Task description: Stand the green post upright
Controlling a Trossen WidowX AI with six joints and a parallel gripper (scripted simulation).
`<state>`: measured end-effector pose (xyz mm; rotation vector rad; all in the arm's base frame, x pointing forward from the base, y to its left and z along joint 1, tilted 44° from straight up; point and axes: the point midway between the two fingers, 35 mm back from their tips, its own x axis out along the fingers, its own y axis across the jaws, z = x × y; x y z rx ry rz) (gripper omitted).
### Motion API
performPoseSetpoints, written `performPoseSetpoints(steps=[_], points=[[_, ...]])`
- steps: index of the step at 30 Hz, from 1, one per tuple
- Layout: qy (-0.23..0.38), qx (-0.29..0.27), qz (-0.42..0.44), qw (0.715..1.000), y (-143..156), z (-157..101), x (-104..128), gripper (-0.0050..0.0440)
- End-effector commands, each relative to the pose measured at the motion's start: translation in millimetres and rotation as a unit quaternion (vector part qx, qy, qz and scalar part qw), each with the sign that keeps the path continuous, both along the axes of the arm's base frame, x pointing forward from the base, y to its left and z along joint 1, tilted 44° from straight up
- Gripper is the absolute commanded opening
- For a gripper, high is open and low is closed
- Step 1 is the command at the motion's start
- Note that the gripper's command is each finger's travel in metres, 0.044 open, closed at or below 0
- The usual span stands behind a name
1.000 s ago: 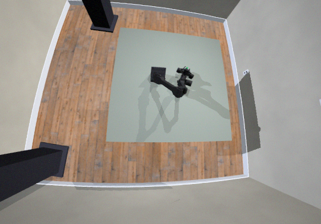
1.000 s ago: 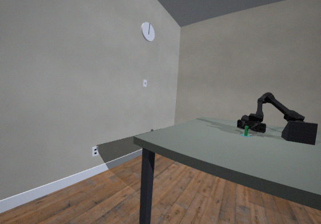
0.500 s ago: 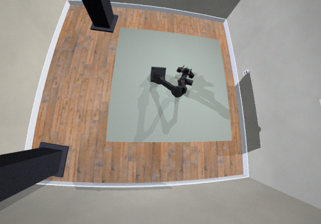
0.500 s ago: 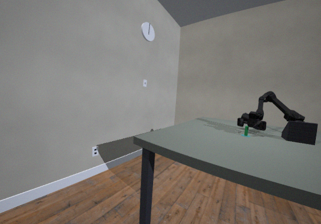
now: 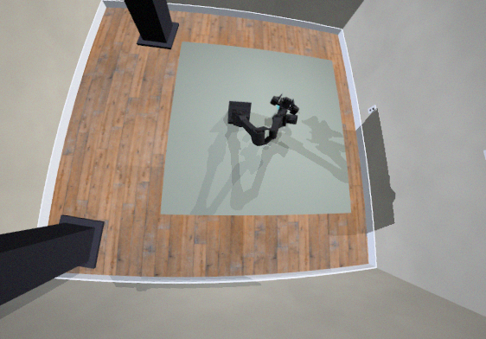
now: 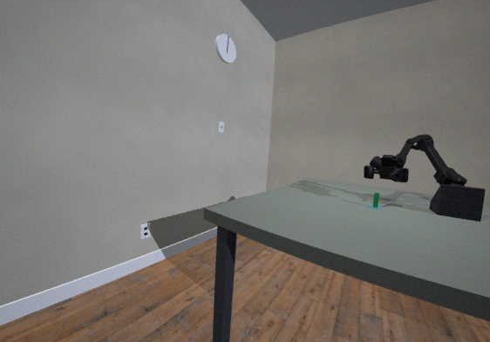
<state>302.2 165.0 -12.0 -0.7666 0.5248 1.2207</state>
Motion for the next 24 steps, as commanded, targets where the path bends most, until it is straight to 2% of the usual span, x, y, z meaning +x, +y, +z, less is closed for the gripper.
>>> performPoseSetpoints(steps=[1,13,15,24], points=[[0.03,-0.026,-0.015,0.999,5.8,-6.1,6.7,0.04],[0.155,-0.191,-0.081,0.966,23.5,-31.8,16.2,0.04],[0.155,-0.191,-0.081,0.966,23.5,-31.8,16.2,0.04],[0.195,-0.332,-0.122,0.915,32.4,-34.5,13.4,0.04]])
